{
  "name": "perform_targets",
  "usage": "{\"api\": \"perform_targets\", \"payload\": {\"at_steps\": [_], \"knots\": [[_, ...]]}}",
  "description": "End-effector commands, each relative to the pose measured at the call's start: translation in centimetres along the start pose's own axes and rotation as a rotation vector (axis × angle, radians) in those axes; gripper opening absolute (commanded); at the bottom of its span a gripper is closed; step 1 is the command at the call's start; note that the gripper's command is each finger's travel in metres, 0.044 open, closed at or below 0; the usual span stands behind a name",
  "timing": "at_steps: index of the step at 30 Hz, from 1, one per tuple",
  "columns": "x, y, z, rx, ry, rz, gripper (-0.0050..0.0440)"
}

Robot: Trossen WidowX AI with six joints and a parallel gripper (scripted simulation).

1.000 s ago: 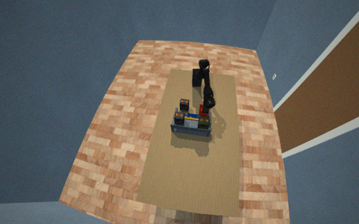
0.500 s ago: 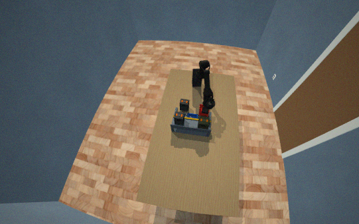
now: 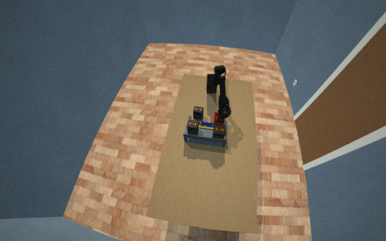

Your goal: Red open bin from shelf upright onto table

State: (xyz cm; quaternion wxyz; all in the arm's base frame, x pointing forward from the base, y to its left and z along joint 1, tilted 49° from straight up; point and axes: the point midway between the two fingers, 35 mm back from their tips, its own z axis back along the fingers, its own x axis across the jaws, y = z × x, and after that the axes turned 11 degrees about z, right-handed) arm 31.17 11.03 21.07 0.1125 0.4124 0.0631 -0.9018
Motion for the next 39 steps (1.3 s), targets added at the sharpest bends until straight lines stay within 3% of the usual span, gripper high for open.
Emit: {"api": "perform_targets", "payload": {"at_steps": [1, 39], "knots": [[-0.4, -0.1, 0.1, -0.006, 0.016, 0.004, 0.015], [-0.4, 0.0, -1.7, -0.006, 0.016, 0.004, 0.015]]}}
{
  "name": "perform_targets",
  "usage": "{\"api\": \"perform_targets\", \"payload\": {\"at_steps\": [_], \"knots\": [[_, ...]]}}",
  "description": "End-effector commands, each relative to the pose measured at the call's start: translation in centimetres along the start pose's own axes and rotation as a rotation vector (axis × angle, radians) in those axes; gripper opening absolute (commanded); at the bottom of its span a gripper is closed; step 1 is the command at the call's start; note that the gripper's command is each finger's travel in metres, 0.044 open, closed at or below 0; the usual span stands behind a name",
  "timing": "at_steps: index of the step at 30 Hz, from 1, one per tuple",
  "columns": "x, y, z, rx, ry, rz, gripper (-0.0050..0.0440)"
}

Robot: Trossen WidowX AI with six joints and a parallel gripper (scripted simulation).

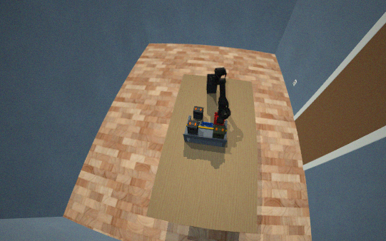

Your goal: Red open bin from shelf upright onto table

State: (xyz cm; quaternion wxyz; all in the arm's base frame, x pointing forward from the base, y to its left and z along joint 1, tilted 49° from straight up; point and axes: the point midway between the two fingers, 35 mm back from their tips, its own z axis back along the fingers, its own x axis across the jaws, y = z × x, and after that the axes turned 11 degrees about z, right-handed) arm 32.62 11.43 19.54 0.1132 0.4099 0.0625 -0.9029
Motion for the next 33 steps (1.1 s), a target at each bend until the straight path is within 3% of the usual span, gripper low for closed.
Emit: {"api": "perform_targets", "payload": {"at_steps": [1, 33], "knots": [[-0.6, -0.1, 0.4, -0.006, 0.021, 0.003, 0.015], [-0.5, -0.1, -1.4, -0.006, 0.021, 0.003, 0.015]]}}
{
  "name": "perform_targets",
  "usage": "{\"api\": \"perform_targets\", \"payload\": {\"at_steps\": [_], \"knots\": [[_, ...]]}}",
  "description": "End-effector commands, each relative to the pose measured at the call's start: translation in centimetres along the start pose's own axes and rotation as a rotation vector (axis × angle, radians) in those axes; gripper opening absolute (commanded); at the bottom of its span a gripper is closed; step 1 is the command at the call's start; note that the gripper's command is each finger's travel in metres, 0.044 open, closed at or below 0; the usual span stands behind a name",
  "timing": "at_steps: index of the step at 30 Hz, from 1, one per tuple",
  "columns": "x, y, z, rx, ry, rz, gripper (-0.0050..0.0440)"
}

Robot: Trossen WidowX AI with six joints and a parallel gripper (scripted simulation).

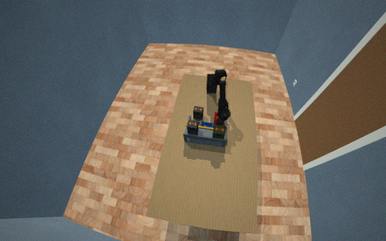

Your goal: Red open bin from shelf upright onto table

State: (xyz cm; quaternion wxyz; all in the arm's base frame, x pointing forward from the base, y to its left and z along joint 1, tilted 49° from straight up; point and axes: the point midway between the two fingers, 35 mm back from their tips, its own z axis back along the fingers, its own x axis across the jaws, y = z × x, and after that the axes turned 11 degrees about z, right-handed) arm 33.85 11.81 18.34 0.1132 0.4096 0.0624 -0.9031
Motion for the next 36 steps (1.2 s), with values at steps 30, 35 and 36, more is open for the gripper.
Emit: {"api": "perform_targets", "payload": {"at_steps": [30, 35, 36], "knots": [[-0.5, -0.2, -1.4, -0.006, 0.022, 0.003, 0.015], [-0.5, -0.2, -1.4, -0.006, 0.022, 0.003, 0.015], [-0.5, -0.2, -1.4, -0.006, 0.022, 0.003, 0.015]]}}
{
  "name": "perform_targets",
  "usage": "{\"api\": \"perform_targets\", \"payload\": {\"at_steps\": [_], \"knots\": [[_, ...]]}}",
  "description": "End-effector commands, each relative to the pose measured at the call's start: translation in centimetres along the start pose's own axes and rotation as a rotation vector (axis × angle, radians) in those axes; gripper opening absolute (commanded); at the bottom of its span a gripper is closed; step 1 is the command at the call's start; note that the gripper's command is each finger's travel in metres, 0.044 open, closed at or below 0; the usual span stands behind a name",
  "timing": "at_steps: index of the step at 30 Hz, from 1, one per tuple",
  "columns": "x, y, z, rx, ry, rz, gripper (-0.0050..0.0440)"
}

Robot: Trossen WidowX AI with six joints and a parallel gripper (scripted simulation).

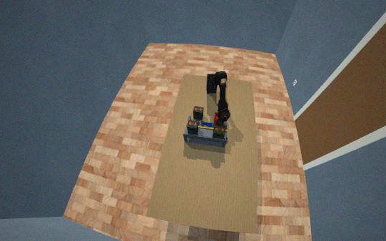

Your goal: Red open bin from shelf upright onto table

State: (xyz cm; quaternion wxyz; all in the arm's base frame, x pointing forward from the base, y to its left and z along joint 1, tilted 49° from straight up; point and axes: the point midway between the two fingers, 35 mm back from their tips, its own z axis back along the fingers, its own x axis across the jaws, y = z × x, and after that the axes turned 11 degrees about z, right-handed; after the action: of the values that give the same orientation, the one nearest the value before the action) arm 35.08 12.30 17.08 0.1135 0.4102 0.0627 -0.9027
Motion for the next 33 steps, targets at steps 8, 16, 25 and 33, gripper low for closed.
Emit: {"api": "perform_targets", "payload": {"at_steps": [8, 16, 25, 33], "knots": [[-0.6, -0.02, 0.51, -0.002, 0.021, -0.001, 0.0], [-0.6, -0.02, 0.51, -0.002, 0.021, -0.001, 0.0], [-0.59, -0.02, 0.5, -0.002, 0.021, -0.001, 0.0], [-0.59, -0.02, 0.5, -0.002, 0.021, -0.001, 0.0]]}}
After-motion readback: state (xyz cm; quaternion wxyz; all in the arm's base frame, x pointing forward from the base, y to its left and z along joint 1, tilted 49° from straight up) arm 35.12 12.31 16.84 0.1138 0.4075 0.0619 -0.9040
